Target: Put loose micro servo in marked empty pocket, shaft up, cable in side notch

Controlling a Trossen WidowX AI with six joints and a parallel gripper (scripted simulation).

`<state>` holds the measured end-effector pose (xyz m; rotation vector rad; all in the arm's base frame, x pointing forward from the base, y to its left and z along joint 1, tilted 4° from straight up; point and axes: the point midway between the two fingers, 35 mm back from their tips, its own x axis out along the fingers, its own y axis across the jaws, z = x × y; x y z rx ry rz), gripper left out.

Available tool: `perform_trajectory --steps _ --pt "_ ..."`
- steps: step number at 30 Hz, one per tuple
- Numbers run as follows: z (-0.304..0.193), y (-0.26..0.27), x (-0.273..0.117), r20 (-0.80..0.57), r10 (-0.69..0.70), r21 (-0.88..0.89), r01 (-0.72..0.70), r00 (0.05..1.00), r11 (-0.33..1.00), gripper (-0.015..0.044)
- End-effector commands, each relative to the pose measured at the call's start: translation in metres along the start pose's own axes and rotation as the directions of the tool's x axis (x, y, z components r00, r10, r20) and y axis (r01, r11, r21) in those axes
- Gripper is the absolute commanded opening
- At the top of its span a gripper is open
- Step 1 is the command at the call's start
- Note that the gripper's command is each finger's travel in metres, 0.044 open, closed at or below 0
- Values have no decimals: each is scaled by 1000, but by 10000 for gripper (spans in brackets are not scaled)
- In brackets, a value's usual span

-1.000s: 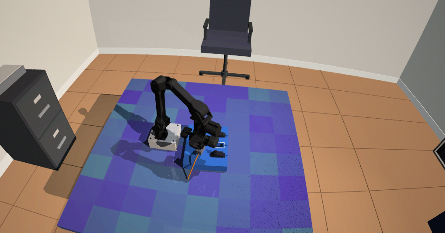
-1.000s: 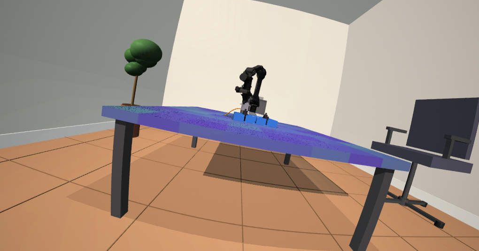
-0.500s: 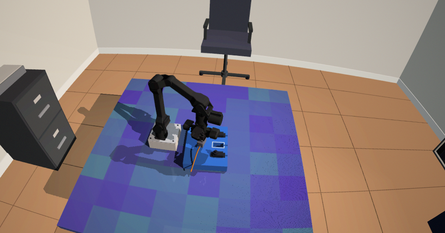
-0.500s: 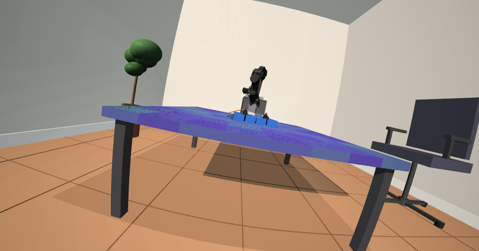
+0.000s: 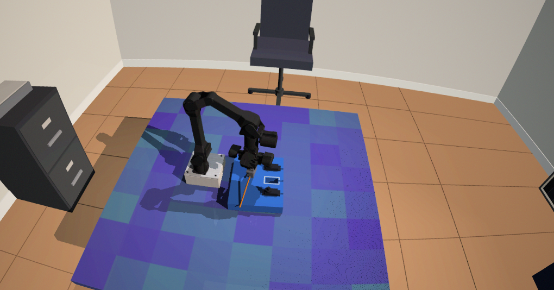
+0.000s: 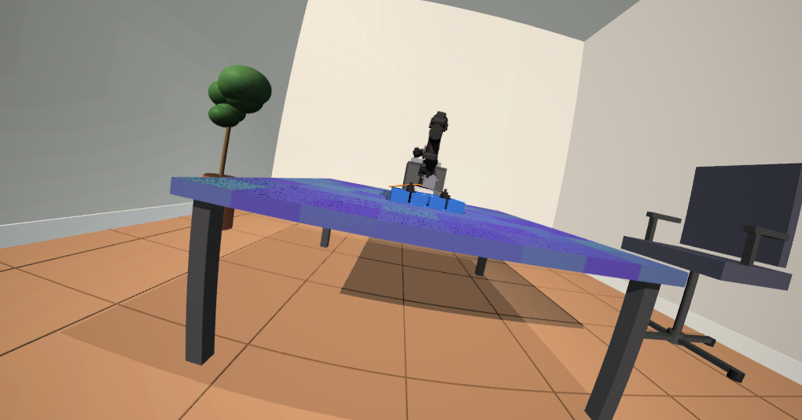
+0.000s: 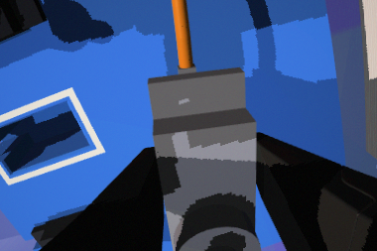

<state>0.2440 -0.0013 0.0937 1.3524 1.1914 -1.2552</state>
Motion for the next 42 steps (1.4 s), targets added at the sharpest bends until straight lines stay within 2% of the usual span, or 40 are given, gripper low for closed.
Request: perform_trajectory --steps 1,10,19,31,42 --pt "-1 0 -1 -3 3 -121 -3 1000 993 0" --pt "-1 0 -1 -3 3 -419 -4 1000 908 0" --pt "-1 0 -1 -3 3 -676 -4 1000 737 0" --pt "-1 0 -1 -3 3 -915 -4 1000 402 0" --pt "-1 0 -1 -3 3 -999 -3 1000 35 0"
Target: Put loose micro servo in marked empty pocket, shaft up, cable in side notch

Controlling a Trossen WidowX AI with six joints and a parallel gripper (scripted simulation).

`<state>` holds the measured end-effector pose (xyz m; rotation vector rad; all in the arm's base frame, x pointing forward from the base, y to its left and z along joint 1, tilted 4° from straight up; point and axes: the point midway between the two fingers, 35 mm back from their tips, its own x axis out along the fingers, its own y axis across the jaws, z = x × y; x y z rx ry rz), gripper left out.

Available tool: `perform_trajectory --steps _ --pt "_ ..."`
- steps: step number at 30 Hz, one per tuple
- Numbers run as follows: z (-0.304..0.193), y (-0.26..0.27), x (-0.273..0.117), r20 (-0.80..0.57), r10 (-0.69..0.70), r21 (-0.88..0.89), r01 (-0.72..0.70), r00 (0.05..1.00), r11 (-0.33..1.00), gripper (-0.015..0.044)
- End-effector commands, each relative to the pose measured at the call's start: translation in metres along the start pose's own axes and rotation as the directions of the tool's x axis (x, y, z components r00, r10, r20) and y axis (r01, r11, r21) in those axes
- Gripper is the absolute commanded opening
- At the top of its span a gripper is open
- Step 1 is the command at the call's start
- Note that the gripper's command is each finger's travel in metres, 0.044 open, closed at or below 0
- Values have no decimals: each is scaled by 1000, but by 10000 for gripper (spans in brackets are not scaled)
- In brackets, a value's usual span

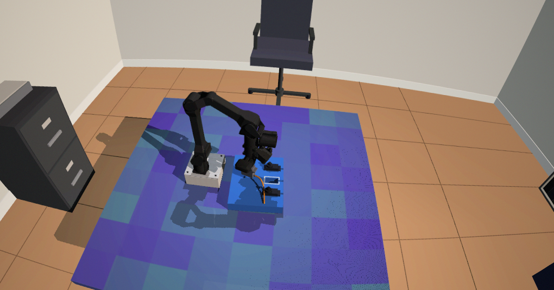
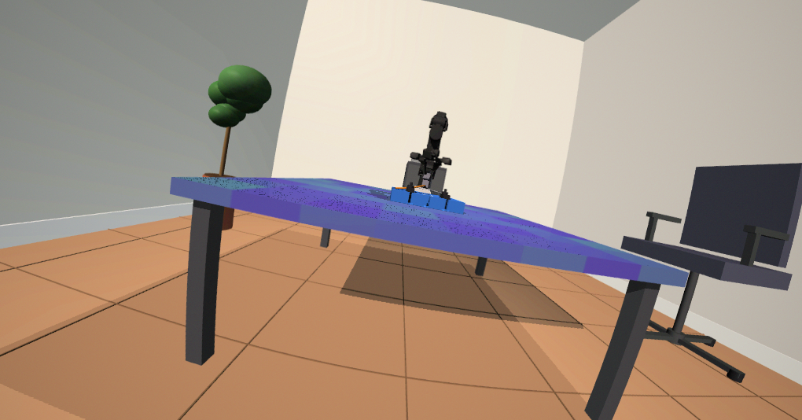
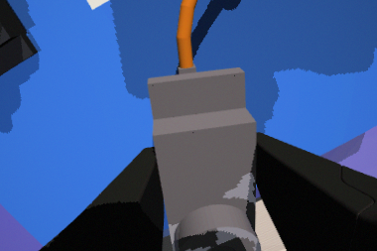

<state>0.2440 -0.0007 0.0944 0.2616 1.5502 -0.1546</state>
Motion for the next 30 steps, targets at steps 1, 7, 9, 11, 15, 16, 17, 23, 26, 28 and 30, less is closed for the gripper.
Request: perform_trajectory --steps 1,7,9,11,15,16,17,23,26,28,30 --pt "0 0 0 0 3 -146 -3 1000 989 0" --pt "0 0 0 0 3 -340 -3 1000 940 0" --pt "0 0 0 0 3 -362 -3 1000 932 0" --pt "0 0 0 0 3 -362 -3 1000 932 0" --pt "0 1 -1 0 3 -362 -3 1000 932 0" --pt "2 1 -1 0 3 -362 -3 1000 932 0" --pt "3 2 -1 0 3 -362 -3 1000 932 0" --pt "24 10 -1 2 4 -362 -3 1000 932 0" --pt "36 14 -1 3 4 -362 -3 1000 932 0" --pt "43 17 -2 4 4 -362 -3 1000 932 0" --pt "51 20 -2 4 5 -362 -3 1000 932 0"
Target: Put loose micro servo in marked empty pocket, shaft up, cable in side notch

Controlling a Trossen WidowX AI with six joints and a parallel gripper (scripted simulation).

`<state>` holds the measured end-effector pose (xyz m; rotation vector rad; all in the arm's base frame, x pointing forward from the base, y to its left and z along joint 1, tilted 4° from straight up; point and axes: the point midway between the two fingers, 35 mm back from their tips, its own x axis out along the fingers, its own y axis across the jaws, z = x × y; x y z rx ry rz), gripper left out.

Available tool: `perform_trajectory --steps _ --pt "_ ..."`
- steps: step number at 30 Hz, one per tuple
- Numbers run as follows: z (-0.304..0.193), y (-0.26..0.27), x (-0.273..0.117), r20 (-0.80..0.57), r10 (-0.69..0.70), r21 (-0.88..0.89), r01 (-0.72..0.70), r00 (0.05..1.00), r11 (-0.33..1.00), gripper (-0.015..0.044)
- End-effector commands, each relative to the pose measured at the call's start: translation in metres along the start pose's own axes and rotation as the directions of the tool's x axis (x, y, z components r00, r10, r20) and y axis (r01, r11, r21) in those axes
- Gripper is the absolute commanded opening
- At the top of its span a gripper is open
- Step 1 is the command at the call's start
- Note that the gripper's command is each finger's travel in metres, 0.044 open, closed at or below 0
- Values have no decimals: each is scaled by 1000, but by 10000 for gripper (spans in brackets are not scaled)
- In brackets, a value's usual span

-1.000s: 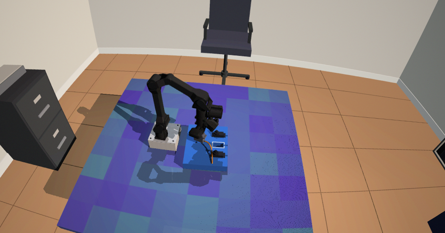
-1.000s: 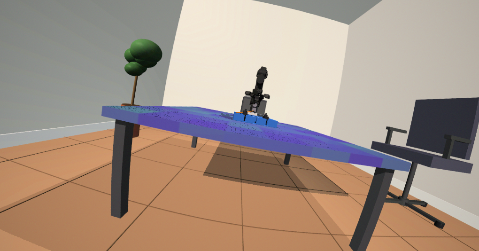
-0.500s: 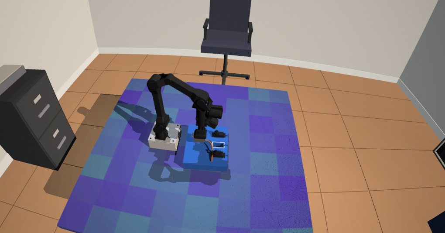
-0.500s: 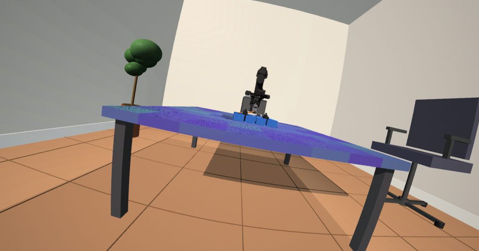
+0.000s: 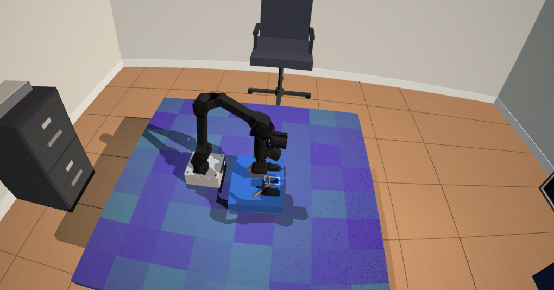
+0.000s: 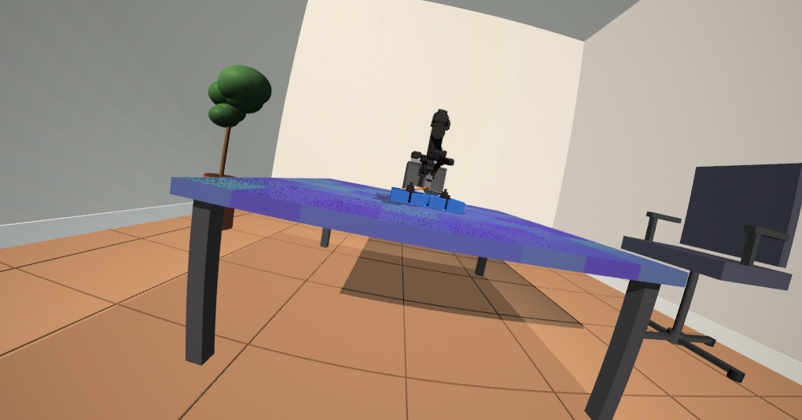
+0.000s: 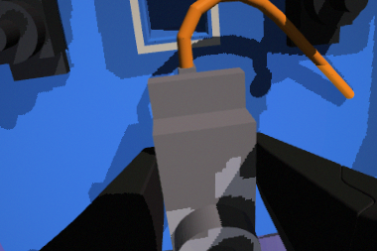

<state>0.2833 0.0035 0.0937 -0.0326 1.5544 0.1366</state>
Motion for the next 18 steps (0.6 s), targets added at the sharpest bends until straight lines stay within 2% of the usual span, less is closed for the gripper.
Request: perform_trajectory --steps 1,18 --pt "19 1 -4 14 1 3 -1 1000 1000 0" --pt "70 1 -5 19 1 3 -1 1000 1000 0"
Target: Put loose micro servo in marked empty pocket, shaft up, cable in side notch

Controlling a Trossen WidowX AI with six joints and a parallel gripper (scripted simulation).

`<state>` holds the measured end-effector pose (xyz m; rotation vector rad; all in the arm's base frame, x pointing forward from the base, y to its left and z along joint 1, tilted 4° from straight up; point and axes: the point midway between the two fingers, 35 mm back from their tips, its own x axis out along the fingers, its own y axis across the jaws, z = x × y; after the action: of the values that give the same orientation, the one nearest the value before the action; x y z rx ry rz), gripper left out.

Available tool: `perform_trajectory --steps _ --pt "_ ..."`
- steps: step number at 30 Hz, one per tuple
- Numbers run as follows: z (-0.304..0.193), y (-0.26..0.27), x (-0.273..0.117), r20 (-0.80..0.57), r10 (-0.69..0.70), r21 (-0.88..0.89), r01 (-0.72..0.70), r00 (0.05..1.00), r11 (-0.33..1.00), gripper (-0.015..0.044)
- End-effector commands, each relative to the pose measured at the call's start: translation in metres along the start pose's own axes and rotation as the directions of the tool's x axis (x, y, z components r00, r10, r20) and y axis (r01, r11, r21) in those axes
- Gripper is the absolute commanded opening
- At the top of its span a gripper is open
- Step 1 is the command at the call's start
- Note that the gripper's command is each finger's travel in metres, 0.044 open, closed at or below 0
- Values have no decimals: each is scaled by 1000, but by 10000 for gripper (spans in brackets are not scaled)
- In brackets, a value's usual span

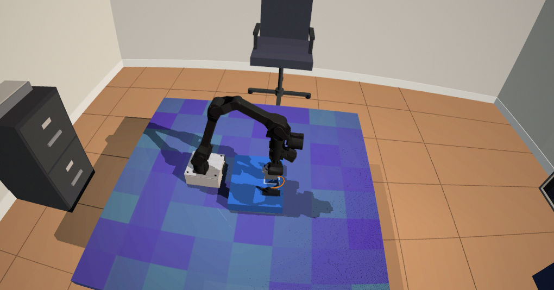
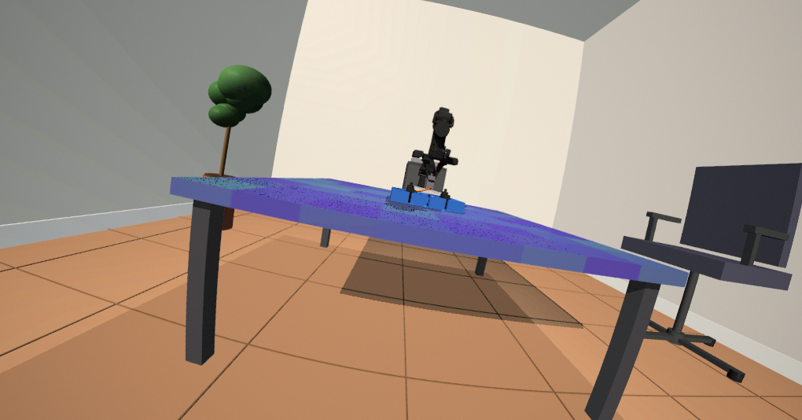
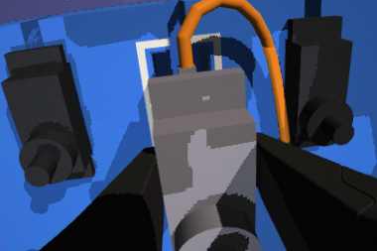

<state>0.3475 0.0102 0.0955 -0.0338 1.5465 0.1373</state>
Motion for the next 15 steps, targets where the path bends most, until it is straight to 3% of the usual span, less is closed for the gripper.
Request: perform_trajectory --steps 1,15 --pt "5 1 -4 11 2 4 -2 1000 1000 0" --pt "6 1 15 11 2 4 -2 1000 1000 0"
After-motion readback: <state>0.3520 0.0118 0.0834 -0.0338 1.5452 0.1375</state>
